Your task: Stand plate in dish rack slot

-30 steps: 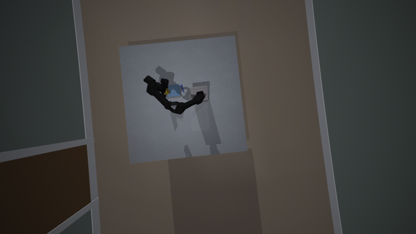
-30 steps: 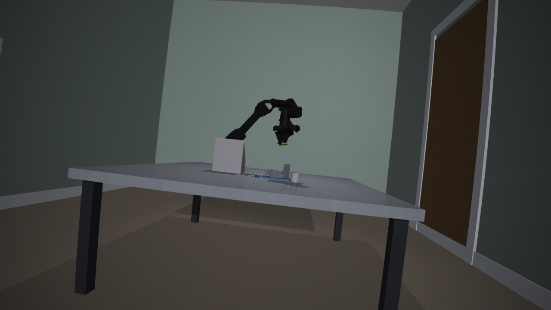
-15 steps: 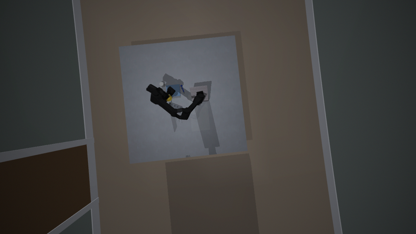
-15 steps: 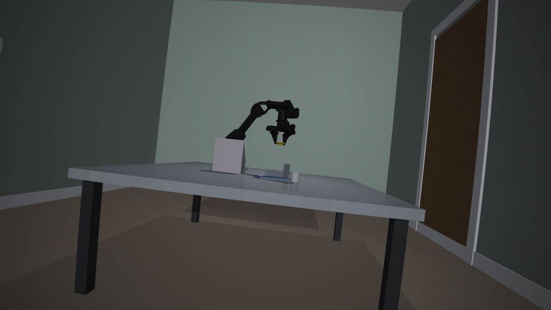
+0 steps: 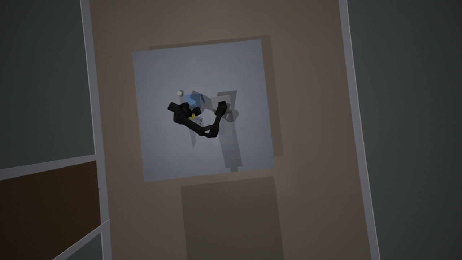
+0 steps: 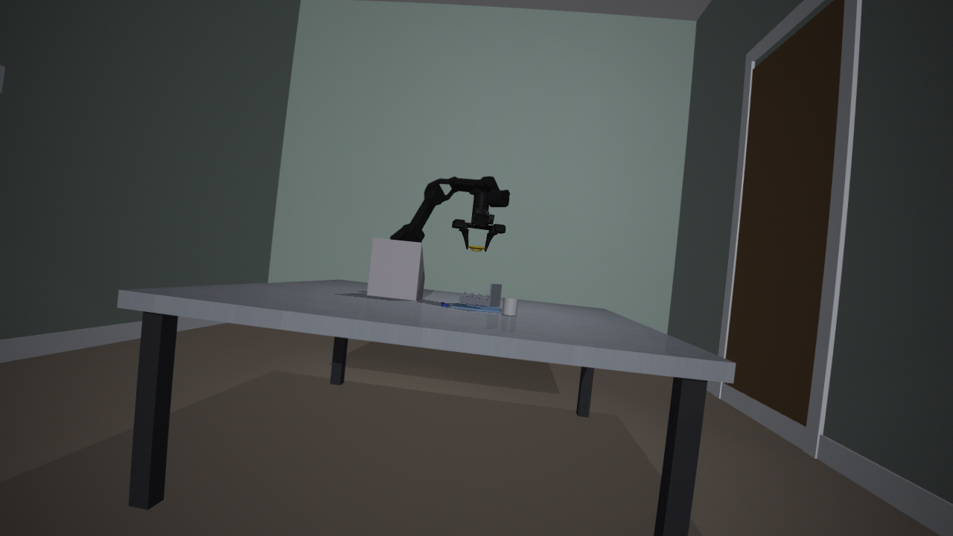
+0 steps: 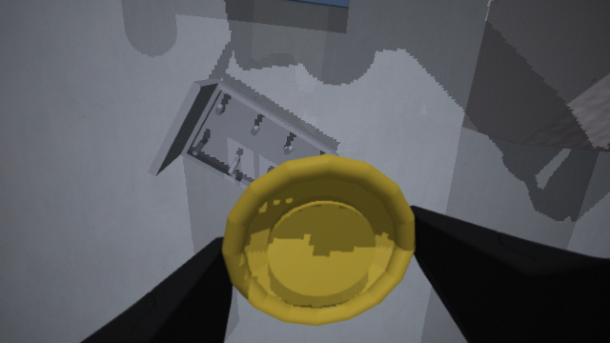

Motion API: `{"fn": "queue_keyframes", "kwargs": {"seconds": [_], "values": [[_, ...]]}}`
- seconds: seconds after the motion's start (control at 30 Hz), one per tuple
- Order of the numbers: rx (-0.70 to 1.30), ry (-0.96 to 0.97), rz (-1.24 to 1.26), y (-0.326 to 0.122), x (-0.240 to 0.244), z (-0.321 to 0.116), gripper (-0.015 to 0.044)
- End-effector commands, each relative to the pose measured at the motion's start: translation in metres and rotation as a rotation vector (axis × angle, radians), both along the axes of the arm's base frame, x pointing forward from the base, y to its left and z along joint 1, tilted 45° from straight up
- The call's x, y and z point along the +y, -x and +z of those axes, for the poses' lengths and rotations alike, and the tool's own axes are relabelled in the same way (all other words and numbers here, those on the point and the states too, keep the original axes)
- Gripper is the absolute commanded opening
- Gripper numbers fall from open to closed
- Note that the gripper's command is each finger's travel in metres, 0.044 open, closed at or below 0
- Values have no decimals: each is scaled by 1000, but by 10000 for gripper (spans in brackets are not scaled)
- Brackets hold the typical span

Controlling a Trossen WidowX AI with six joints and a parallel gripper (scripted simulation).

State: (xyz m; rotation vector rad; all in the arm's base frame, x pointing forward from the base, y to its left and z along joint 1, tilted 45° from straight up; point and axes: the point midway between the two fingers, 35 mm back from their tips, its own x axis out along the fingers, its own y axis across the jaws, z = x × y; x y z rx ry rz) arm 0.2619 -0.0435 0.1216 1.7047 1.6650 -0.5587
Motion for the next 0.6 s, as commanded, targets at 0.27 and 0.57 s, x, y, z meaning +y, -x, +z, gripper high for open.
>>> {"fn": "queue_keyframes", "kwargs": {"seconds": [0.27, 0.57], "values": [[286, -46, -292, 27, 35, 23, 0], [488, -76, -494, 49, 56, 34, 0]]}}
